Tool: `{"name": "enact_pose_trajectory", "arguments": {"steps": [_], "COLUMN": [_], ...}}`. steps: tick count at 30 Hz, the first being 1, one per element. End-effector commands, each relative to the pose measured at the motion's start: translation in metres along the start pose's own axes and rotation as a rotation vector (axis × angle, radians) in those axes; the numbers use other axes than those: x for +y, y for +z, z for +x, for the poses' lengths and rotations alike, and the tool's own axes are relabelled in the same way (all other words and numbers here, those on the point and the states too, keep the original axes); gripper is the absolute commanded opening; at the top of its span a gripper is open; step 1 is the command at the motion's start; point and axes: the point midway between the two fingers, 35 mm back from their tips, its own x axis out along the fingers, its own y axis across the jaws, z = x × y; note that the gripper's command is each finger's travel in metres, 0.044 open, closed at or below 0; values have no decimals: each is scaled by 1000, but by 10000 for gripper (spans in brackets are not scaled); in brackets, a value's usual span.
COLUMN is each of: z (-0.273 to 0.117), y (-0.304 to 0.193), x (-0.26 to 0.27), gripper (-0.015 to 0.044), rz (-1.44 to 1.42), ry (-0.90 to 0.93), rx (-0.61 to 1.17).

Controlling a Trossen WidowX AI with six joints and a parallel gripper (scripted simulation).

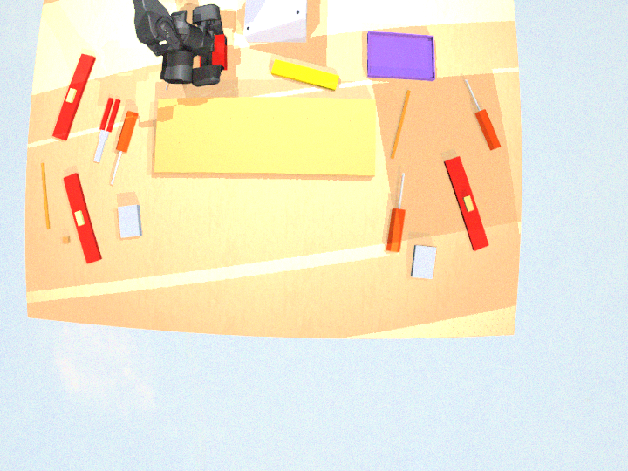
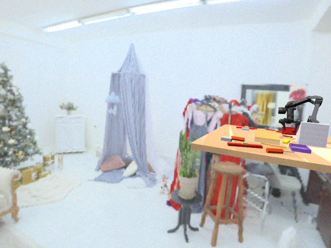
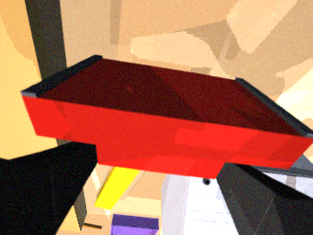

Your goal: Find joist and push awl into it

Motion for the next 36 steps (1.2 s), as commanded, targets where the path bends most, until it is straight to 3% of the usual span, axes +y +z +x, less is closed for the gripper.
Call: {"name": "enact_pose_trajectory", "arguments": {"steps": [1,36], "z": [-3,-2], "y": [1,6], "x": [2,2], "gripper": [0,0], "rz": [-2,-8], "ry": [13,15], "rx": [27,212]}}
